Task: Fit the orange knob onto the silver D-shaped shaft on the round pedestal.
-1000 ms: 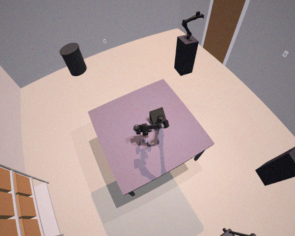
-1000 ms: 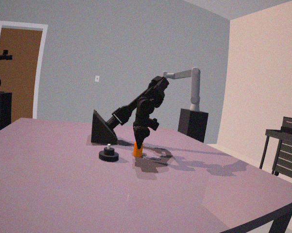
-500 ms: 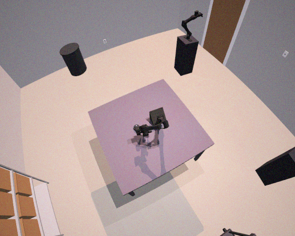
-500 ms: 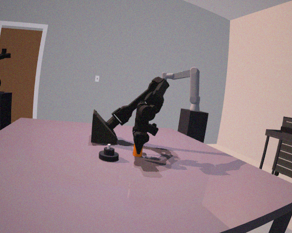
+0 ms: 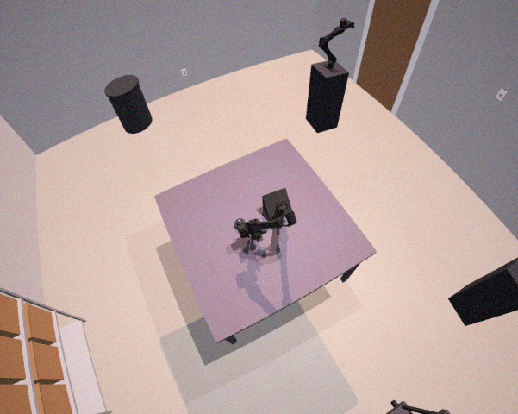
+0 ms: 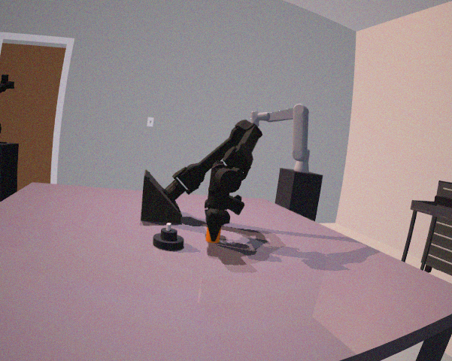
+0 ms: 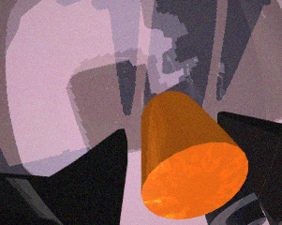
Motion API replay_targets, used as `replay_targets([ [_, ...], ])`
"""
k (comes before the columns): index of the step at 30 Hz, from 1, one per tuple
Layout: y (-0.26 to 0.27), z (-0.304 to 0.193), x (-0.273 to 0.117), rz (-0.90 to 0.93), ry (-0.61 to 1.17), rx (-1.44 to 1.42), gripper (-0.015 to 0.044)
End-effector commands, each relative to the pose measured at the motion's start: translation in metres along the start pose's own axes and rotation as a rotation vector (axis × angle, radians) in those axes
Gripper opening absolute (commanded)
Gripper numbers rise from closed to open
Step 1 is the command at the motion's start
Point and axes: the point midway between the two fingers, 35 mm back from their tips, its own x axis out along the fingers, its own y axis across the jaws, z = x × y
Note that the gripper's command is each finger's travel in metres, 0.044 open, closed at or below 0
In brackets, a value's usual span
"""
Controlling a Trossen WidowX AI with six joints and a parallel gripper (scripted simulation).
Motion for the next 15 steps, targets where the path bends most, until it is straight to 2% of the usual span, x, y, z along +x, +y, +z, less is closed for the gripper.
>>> replay_targets([
  [1, 0.0, 0.0, 0.0, -0.001, -0.003, 0.004, 0.0204],
  [2, 0.0, 0.0, 0.0, -0.001, -0.003, 0.004, 0.0177],
  [8, 0.0, 0.0, 0.0, -0.001, -0.003, 0.004, 0.0138],
  [13, -0.002, 0.0, -0.007, -0.002, -0.001, 0.004, 0.0006],
  [15, -0.004, 0.0, -0.013, -0.002, 0.002, 0.004, 0.0],
])
